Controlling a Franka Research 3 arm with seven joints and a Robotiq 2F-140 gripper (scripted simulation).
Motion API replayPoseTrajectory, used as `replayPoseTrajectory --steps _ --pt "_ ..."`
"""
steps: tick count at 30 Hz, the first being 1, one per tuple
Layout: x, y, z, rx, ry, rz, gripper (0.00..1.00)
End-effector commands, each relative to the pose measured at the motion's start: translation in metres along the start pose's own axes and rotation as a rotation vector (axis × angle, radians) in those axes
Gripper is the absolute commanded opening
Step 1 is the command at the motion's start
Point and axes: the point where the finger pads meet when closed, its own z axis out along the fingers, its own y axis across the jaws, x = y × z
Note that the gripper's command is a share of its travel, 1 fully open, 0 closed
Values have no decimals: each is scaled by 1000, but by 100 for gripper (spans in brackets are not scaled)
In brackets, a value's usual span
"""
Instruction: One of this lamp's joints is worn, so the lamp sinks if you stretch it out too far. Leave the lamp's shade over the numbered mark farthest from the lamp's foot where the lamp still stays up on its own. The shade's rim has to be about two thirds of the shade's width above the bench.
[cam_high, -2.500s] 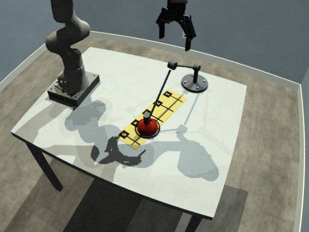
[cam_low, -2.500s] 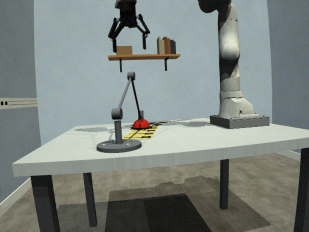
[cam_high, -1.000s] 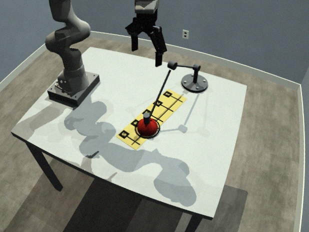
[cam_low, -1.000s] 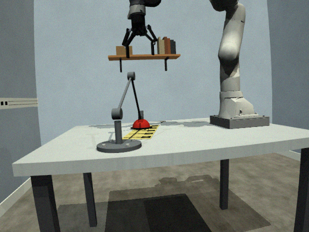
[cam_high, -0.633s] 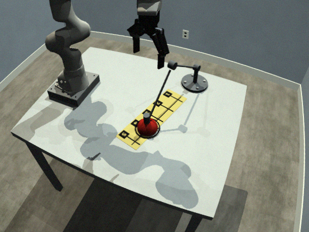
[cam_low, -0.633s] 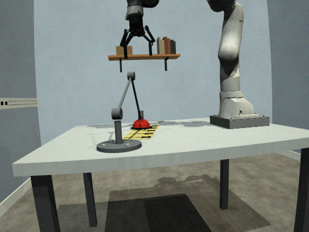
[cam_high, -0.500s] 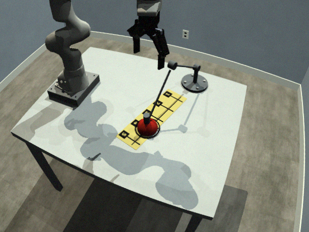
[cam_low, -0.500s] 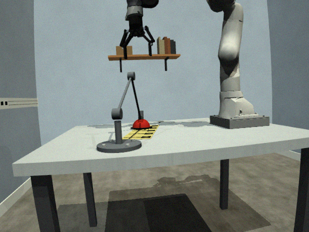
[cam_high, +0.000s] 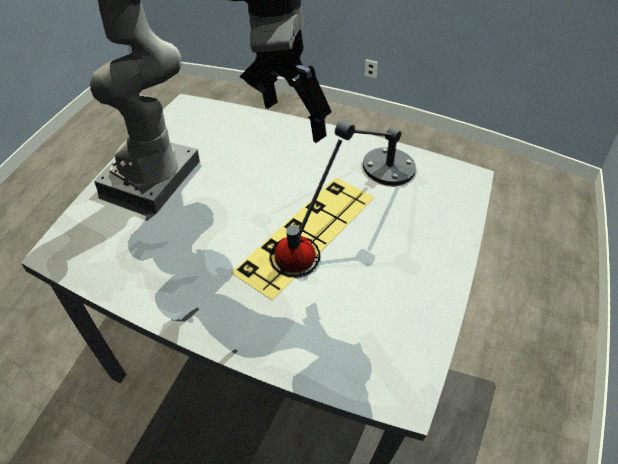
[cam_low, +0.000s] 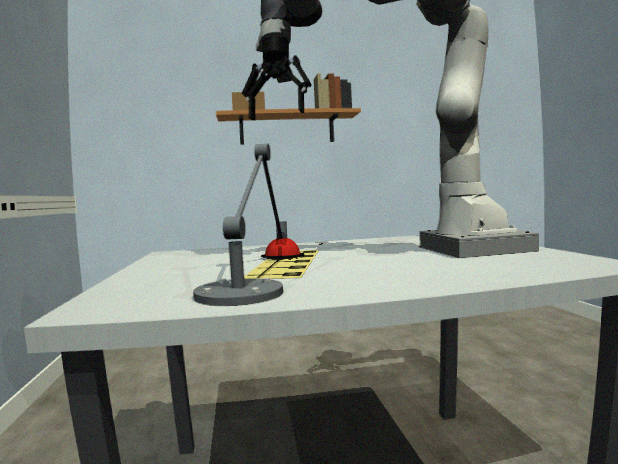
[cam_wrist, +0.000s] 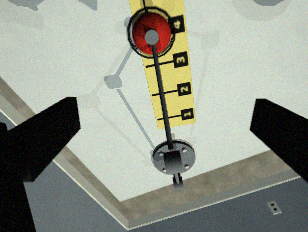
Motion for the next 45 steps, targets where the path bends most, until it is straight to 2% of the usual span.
replayPoseTrajectory --steps 1,15,34,45 --pt "-6 0 0 -2 -51 -97 100" --pt "0 0 0 -17 -240 -97 100" --pt "-7 0 0 -28 -277 -194 100" --pt "6 -3 61 -28 -273 -173 100"
